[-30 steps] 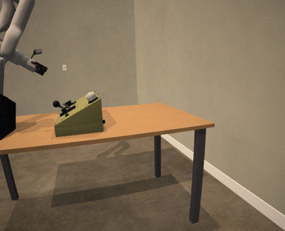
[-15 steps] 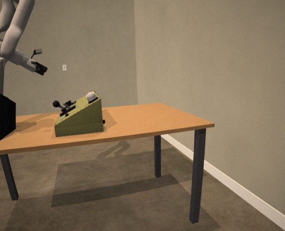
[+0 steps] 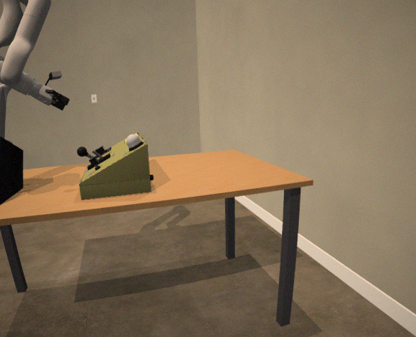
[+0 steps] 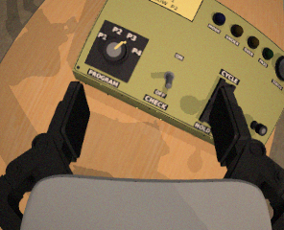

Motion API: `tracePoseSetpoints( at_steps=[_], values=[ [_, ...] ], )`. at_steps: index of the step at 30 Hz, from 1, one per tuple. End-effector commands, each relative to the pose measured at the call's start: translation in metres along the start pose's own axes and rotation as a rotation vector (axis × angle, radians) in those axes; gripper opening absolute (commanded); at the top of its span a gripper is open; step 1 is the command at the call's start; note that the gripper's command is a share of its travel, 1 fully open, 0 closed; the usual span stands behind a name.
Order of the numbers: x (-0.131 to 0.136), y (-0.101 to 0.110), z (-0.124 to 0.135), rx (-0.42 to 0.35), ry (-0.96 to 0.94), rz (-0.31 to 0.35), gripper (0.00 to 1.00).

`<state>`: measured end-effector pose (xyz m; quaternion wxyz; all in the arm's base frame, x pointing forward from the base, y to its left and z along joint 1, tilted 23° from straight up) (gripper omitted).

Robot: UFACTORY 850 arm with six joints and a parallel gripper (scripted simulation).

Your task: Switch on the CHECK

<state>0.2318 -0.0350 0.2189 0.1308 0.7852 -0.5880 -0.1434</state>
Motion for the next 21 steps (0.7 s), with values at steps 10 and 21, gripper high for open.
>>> tracePoseSetpoints(
  at_steps=[10,21],
  values=[
    [0.000,0.000,0.000,0.001,0.001,0.000,1.00],
    [0.047,-0.019,0.022,-0.016,-0.102,0.070,1.00]
  ],
)
Point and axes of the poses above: the point where the finger pads meet when closed, its own y axis back along the fingers, its own x axis across the jaws, z = x × y, the point moved 9 cm from there along y, back along the fingers, and after that the axes turned 5 degrees about y, right-handed, at the moved point
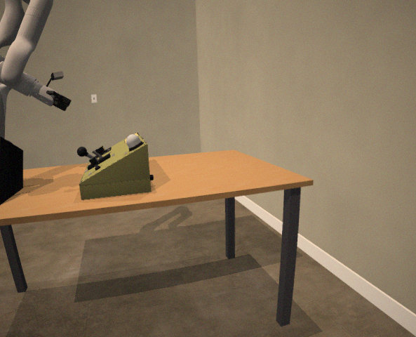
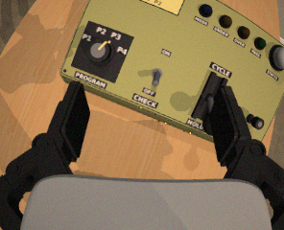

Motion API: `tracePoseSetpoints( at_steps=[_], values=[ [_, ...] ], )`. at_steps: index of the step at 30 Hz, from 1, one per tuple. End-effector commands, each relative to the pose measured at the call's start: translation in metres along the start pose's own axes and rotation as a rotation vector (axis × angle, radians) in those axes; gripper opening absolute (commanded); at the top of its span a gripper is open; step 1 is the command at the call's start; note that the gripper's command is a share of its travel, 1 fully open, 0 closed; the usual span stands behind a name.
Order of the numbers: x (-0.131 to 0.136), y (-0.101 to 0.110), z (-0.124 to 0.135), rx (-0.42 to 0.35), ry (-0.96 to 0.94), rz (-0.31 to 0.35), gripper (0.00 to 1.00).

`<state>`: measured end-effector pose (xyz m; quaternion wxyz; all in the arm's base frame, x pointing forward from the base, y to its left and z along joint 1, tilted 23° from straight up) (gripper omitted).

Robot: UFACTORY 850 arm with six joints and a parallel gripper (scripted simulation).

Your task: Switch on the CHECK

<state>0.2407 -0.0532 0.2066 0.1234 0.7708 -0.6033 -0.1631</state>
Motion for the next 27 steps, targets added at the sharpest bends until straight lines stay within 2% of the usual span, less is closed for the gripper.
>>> tracePoseSetpoints(
  at_steps=[1,3,4,6,7,9,10,12,13,15,16,18,19,20,21,27],
  values=[
    [0.045,-0.020,0.024,-0.010,-0.097,0.064,1.00],
    [0.045,-0.020,0.024,-0.010,-0.097,0.064,1.00],
    [0.065,-0.027,0.039,-0.016,-0.144,0.095,1.00],
    [0.065,-0.027,0.039,-0.016,-0.144,0.095,1.00],
    [0.084,-0.034,0.056,-0.020,-0.191,0.127,1.00],
    [0.084,-0.034,0.056,-0.020,-0.191,0.127,1.00],
    [0.102,-0.039,0.075,-0.024,-0.238,0.158,1.00],
    [0.102,-0.039,0.075,-0.024,-0.238,0.158,1.00],
    [0.116,-0.044,0.095,-0.027,-0.281,0.186,1.00],
    [0.116,-0.044,0.095,-0.027,-0.281,0.186,1.00],
    [0.128,-0.047,0.112,-0.029,-0.318,0.210,1.00],
    [0.128,-0.047,0.112,-0.029,-0.318,0.210,1.00],
    [0.136,-0.049,0.127,-0.030,-0.347,0.230,1.00],
    [0.136,-0.049,0.127,-0.030,-0.347,0.230,1.00],
    [0.142,-0.050,0.138,-0.031,-0.368,0.243,1.00],
    [0.146,-0.051,0.147,-0.032,-0.386,0.255,1.00]
  ],
)
Point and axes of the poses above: the point where the finger pads meet when closed, its own y axis back along the fingers, its own x axis across the jaws, z = x × y, the point moved 9 cm from there along y, back along the fingers, and after that the axes turned 5 degrees about y, right-handed, at the moved point
